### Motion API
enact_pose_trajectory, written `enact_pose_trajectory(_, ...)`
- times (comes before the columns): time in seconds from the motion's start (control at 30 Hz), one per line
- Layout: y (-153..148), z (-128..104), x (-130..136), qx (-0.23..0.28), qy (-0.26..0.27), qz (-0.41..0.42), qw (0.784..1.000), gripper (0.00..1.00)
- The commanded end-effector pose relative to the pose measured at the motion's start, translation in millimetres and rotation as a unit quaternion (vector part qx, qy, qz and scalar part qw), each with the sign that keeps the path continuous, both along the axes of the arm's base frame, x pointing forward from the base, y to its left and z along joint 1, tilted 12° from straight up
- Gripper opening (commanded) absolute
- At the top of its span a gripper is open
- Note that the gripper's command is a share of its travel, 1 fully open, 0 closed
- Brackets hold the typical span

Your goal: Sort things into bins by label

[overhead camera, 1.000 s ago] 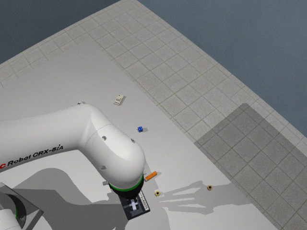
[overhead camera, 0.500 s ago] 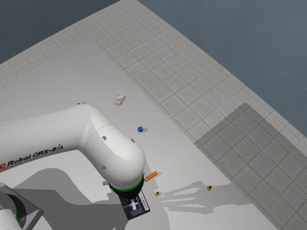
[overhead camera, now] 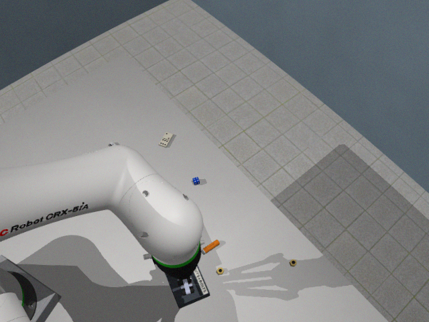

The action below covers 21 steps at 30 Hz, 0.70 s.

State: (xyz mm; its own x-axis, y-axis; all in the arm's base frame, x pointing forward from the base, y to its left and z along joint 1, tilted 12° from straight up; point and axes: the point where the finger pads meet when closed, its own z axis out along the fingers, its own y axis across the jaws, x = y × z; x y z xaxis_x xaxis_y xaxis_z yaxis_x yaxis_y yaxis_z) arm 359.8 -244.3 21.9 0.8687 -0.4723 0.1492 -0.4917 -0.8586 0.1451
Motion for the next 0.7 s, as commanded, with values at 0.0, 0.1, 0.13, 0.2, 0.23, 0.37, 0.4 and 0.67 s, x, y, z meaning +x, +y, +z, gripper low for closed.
enact_pose_trajectory(0.0,0.0,0.2,0.2,0.000,0.000,0.000,1.000,0.15)
enact_pose_trajectory(0.1,0.8,4.1,-0.1,0.000,0.000,0.000,1.000,0.15)
enact_pose_trajectory(0.13,1.0,5.4,-0.1,0.000,0.000,0.000,1.000,0.15)
enact_pose_trajectory(0.2,1.6,8.0,-0.3,0.000,0.000,0.000,1.000,0.15)
enact_pose_trajectory(0.23,1.8,9.3,-0.4,0.000,0.000,0.000,1.000,0.15)
enact_pose_trajectory(0.37,2.9,14.5,-0.7,0.000,0.000,0.000,1.000,0.15)
enact_pose_trajectory(0.4,3.2,15.8,-0.8,0.000,0.000,0.000,1.000,0.15)
enact_pose_trajectory(0.67,4.8,23.6,-1.3,0.000,0.000,0.000,1.000,0.15)
